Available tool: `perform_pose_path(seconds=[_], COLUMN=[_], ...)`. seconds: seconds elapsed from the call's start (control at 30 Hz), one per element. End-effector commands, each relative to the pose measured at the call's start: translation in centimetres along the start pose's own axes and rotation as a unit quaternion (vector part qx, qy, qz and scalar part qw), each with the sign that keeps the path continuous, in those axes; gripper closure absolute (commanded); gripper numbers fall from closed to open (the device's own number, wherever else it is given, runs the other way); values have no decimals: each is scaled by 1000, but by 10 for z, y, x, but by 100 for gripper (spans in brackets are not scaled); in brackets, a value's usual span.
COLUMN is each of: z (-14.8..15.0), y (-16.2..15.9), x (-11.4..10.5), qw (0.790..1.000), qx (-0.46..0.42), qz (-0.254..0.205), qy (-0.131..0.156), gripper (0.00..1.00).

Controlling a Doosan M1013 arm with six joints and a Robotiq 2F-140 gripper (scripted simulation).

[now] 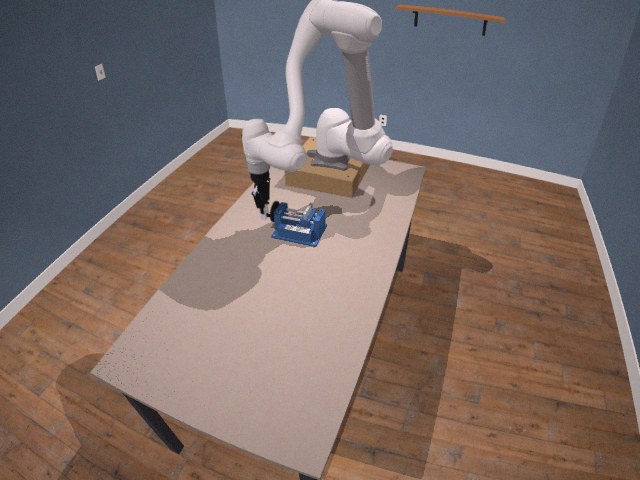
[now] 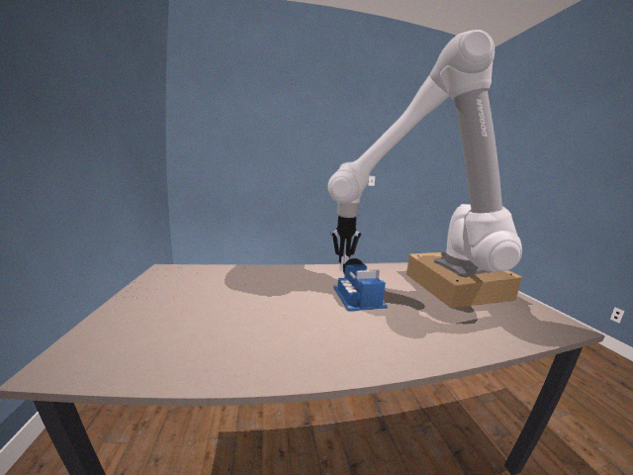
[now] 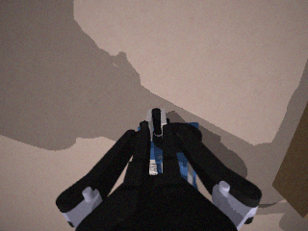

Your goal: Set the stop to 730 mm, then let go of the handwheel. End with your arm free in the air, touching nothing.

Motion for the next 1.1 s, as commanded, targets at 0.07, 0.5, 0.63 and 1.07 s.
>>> perform_pose_path(seconds=[0.07,0.5,0.63,1.07], z=[0,4,5,9], y=[0,1,1,2], x=[4,14,15,21], qw=[1000,1000,1000,1000], qx=[0,0,0,0], qz=[0,0,0,0], qy=[0,0,0,0], gripper=[96,96,96,96])
Point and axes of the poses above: the point where the finger pads meet when closed, its own x axis out along the fingers, its own z axis across the jaws, y = z × x, the point moved 6 cm from there along -x, back along the fingers, and after that the axes turned 13 degrees about x, right-handed, at the moved point
